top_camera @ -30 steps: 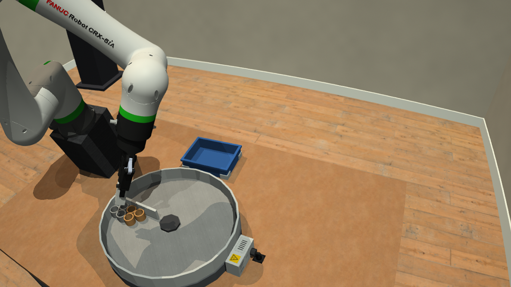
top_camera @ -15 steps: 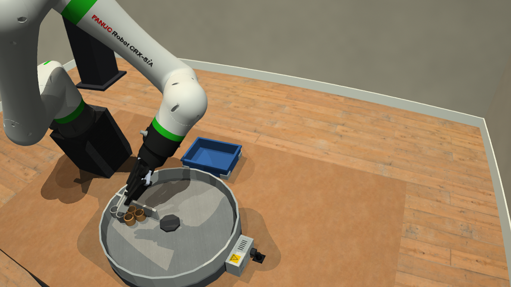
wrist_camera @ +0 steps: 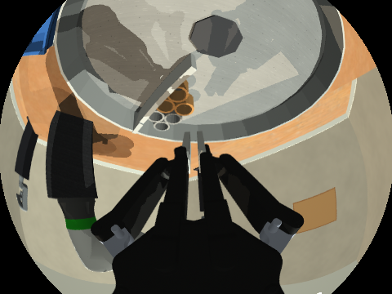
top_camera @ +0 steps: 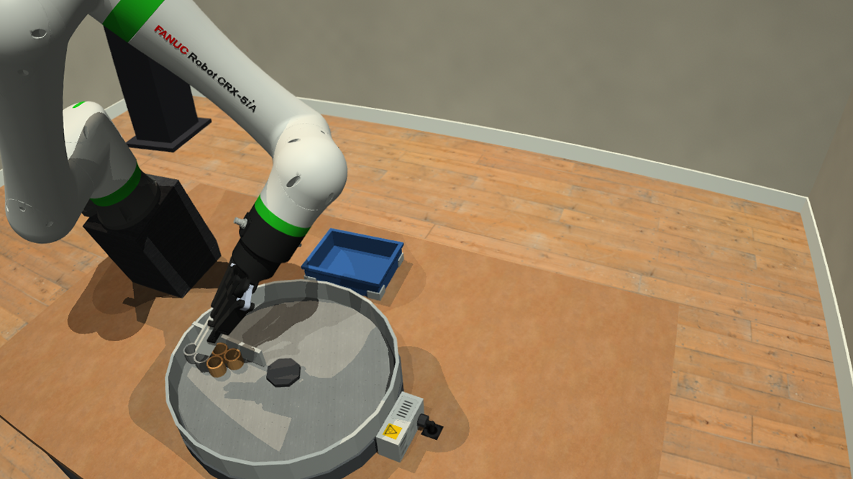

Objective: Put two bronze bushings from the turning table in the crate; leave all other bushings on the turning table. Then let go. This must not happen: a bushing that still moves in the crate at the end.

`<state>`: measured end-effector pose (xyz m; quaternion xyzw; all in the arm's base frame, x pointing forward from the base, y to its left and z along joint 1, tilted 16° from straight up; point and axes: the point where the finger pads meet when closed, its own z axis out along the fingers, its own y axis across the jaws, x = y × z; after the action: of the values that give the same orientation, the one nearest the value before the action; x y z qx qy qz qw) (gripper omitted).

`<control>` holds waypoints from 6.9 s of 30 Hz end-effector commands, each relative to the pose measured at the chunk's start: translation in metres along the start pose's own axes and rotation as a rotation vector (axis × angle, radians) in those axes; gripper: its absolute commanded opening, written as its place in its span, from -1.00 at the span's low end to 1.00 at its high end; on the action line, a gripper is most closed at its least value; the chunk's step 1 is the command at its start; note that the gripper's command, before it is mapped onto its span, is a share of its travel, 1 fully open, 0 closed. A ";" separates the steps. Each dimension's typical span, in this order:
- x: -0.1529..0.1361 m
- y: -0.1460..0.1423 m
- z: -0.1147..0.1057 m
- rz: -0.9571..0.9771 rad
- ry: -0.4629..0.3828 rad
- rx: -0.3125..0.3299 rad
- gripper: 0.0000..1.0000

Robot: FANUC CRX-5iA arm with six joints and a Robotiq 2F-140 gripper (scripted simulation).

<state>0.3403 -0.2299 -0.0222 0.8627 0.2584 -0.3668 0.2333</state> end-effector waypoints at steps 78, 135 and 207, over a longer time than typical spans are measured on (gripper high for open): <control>0.023 0.000 0.027 0.000 0.000 0.000 -0.87; 0.033 0.000 0.039 0.000 0.000 0.000 -0.87; 0.033 0.000 0.039 0.000 0.000 0.000 -1.00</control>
<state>0.3401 -0.2442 -0.0714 0.8625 0.2586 -0.3667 0.2340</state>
